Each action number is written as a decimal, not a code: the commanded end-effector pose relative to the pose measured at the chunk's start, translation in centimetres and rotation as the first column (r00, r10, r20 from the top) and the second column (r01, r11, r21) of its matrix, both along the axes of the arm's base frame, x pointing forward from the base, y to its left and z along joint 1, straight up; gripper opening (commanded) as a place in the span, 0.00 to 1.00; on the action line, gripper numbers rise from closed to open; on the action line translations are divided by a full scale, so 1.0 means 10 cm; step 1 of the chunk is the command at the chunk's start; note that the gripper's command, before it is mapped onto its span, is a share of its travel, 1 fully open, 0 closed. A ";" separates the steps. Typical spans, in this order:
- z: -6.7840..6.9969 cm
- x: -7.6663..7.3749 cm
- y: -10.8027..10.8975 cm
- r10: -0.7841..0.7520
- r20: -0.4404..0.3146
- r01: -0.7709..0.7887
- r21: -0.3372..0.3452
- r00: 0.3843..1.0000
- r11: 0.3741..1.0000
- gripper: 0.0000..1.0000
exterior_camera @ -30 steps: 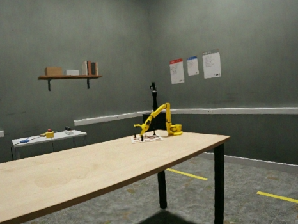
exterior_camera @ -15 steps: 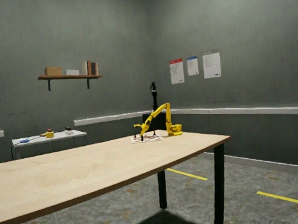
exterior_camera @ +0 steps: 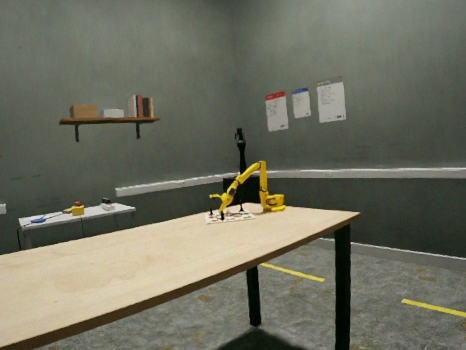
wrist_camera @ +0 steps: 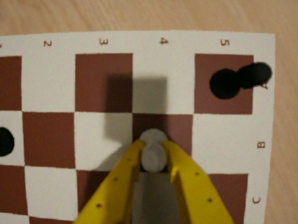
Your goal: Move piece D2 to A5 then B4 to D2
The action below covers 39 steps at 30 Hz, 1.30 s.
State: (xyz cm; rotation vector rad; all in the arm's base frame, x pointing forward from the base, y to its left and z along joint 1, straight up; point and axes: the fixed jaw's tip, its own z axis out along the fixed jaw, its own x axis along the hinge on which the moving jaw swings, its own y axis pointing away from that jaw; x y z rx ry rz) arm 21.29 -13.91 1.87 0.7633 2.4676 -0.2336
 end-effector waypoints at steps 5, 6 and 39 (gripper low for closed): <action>-0.06 -0.05 0.02 -0.009 -0.021 0.009 0.018 1.000 1.000 0.00; -0.06 -0.05 0.02 -0.009 -0.021 0.009 0.018 1.000 1.000 0.00; 0.17 -0.06 0.00 -0.011 -0.023 0.012 0.014 1.000 1.000 0.00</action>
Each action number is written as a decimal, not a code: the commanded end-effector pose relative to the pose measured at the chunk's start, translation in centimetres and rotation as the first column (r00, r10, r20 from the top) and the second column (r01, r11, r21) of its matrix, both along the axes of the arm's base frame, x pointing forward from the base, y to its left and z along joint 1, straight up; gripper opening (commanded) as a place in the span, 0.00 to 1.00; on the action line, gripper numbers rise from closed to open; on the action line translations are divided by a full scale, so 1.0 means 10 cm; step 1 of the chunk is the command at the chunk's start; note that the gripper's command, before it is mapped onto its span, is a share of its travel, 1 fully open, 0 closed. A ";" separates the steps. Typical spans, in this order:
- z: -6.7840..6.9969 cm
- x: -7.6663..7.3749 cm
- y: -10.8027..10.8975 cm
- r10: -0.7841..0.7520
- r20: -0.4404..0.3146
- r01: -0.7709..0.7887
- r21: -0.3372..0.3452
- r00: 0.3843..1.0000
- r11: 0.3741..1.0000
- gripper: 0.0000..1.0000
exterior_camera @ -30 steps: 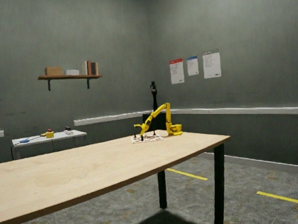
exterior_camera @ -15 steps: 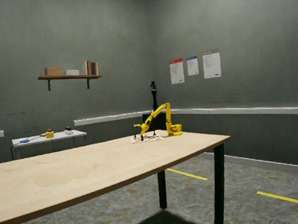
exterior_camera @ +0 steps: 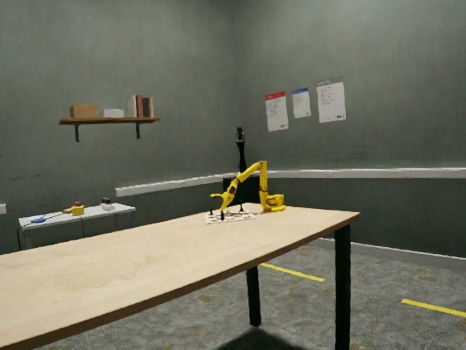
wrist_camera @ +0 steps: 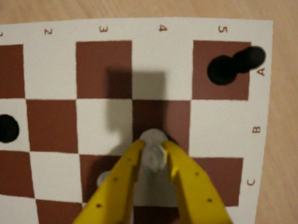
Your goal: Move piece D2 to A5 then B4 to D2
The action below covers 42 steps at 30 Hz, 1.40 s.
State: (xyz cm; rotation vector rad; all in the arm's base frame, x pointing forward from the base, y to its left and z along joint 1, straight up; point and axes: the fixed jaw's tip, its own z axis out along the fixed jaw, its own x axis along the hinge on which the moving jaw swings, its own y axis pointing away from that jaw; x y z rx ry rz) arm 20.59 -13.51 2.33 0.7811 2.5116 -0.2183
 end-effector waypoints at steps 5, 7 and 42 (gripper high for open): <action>0.20 0.01 -0.04 -0.008 0.017 0.009 -0.013 1.000 1.000 0.00; 0.26 0.00 -0.04 -0.008 0.017 0.009 -0.013 1.000 1.000 0.00; 0.61 -0.07 0.28 0.088 0.015 -0.088 -0.013 0.996 0.996 0.00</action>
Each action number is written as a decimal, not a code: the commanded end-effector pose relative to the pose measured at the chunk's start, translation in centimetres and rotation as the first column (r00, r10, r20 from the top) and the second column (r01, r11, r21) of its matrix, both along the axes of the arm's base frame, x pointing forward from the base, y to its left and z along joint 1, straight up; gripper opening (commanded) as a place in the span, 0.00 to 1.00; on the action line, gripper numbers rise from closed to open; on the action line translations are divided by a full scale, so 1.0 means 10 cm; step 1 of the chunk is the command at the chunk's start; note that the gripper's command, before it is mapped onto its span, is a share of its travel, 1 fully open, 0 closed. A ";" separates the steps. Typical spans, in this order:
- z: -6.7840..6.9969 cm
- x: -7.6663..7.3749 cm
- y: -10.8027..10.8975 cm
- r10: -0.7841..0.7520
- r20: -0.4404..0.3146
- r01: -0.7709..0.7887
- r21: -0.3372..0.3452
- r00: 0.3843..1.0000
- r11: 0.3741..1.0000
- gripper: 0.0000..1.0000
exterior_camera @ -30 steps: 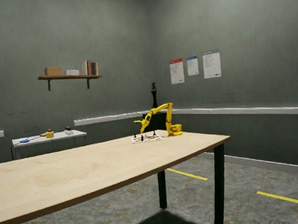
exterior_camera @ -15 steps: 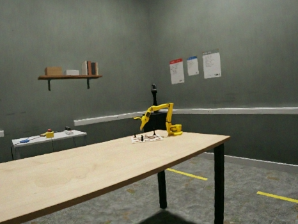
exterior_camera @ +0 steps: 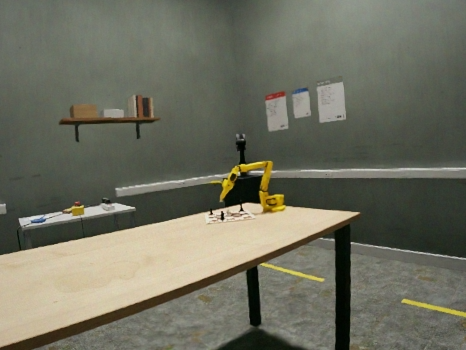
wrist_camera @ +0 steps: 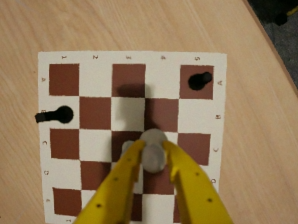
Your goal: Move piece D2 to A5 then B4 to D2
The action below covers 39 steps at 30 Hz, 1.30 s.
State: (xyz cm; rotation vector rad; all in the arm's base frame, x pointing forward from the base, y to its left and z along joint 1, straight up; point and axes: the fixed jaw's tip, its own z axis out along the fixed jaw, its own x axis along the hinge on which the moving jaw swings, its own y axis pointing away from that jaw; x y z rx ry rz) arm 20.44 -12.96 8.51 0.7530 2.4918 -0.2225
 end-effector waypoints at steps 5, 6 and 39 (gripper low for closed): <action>-0.01 -0.18 0.75 0.271 -0.010 -0.271 0.004 0.962 0.962 0.00; -0.01 -0.20 0.82 0.306 -0.011 -0.306 0.004 0.952 0.952 0.00; 0.03 -0.20 0.96 0.371 -0.011 -0.371 0.004 0.929 0.929 0.00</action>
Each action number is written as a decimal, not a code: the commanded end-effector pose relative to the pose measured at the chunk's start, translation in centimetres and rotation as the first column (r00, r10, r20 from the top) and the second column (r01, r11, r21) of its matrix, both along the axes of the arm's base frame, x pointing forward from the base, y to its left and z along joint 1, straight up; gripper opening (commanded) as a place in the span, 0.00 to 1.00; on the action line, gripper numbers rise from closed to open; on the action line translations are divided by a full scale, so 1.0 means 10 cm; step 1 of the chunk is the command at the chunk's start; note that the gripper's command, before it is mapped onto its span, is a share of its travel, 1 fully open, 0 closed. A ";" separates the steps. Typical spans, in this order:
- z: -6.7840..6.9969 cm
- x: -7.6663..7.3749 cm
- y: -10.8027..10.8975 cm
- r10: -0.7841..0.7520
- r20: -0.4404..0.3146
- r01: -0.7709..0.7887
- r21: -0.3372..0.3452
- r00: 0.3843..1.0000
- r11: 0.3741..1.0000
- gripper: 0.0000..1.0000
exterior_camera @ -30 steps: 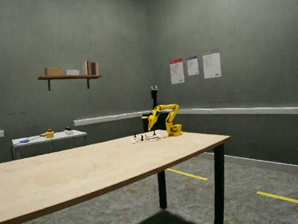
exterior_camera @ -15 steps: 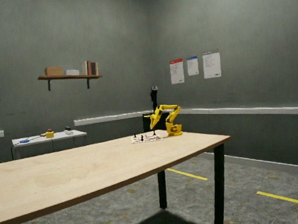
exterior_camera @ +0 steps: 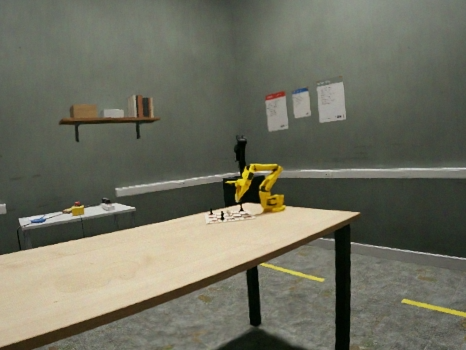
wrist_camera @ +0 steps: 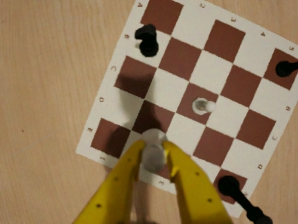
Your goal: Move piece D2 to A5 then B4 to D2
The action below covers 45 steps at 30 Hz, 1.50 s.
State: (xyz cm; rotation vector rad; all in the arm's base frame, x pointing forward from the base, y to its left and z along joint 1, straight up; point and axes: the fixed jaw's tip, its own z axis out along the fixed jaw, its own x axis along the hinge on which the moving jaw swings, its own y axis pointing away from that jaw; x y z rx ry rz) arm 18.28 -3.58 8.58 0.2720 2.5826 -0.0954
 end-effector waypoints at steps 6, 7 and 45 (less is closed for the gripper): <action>0.05 0.04 0.01 0.004 -0.002 -0.004 0.006 1.000 1.000 0.00; 0.05 0.04 0.01 0.004 -0.002 -0.004 0.006 1.000 1.000 0.00; -0.32 0.05 0.01 0.004 -0.002 -0.004 0.006 1.000 1.000 0.00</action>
